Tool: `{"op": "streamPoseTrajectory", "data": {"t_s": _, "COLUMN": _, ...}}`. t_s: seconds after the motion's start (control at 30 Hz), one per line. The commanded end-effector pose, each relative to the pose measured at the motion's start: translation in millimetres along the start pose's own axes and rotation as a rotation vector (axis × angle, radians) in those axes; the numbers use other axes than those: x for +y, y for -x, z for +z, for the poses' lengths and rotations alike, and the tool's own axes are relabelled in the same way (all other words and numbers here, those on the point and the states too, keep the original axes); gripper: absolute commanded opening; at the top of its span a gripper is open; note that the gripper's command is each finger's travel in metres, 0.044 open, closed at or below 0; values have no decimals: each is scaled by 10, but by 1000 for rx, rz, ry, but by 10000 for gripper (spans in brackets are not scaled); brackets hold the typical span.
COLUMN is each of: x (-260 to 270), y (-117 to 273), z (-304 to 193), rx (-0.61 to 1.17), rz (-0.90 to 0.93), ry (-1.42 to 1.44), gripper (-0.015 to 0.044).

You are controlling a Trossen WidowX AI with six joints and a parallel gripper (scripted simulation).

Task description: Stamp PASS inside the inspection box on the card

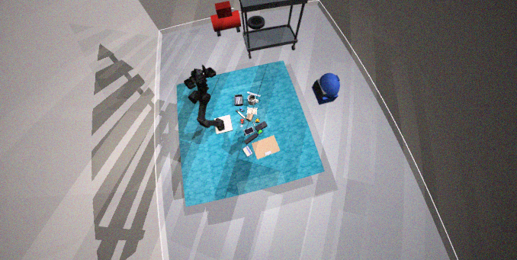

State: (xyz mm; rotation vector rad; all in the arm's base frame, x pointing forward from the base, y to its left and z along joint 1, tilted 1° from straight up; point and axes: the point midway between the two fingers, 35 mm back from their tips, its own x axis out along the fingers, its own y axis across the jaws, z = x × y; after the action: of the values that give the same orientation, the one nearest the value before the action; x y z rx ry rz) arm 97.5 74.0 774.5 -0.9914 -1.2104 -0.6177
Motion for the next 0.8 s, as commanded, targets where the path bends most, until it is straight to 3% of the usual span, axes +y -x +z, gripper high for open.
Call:
{"op": "streamPoseTrajectory", "data": {"t_s": 0.0, "x": 423, "y": -3, "z": 17, "rx": -3, "rz": 104, "ry": 22, "gripper": 229}}
{"op": "streamPoseTrajectory", "data": {"t_s": 0.4, "x": 2037, "y": 275, "z": -362, "rx": 73, "rz": 538, "ry": 55, "gripper": 229}}
{"op": "streamPoseTrajectory", "data": {"t_s": 0.77, "x": 3388, "y": 1125, "z": -1280, "rx": 348, "rz": 988, "ry": -5, "gripper": 229}}
